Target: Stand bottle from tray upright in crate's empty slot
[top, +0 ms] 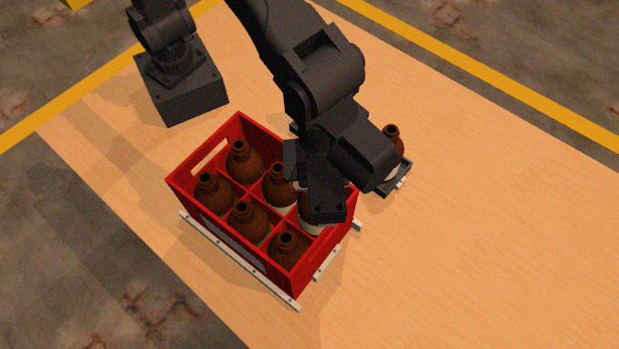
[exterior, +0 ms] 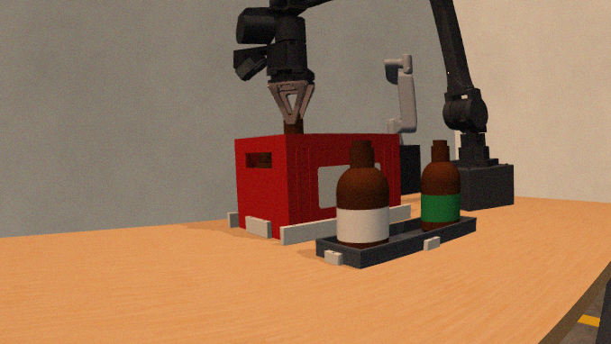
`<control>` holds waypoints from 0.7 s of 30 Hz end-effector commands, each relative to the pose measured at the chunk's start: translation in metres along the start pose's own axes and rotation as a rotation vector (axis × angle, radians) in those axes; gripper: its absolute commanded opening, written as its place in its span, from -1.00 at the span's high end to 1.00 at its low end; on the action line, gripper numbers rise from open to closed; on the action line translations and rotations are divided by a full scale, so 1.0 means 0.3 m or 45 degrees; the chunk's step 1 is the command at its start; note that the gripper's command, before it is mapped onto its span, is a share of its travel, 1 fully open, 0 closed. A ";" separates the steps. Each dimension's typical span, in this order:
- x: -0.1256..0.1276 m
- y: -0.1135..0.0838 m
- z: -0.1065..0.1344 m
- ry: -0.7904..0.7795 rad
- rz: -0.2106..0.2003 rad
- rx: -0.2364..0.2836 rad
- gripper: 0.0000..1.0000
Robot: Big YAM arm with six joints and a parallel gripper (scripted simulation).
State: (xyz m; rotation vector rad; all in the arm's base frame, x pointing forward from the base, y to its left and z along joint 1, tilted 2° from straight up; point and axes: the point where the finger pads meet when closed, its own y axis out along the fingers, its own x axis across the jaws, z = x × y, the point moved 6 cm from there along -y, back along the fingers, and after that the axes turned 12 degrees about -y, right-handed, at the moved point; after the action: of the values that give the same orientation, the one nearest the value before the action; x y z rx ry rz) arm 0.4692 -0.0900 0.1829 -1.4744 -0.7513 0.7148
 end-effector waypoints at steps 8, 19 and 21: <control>0.002 -0.001 -0.021 -0.005 -0.020 -0.042 1.00; 0.001 0.020 -0.019 -0.005 -0.026 -0.056 1.00; 0.000 0.039 -0.016 -0.005 -0.020 -0.043 1.00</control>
State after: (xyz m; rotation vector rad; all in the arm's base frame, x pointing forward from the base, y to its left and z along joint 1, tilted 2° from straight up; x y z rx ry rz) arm 0.4707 -0.0904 0.1627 -1.4770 -0.7539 0.7124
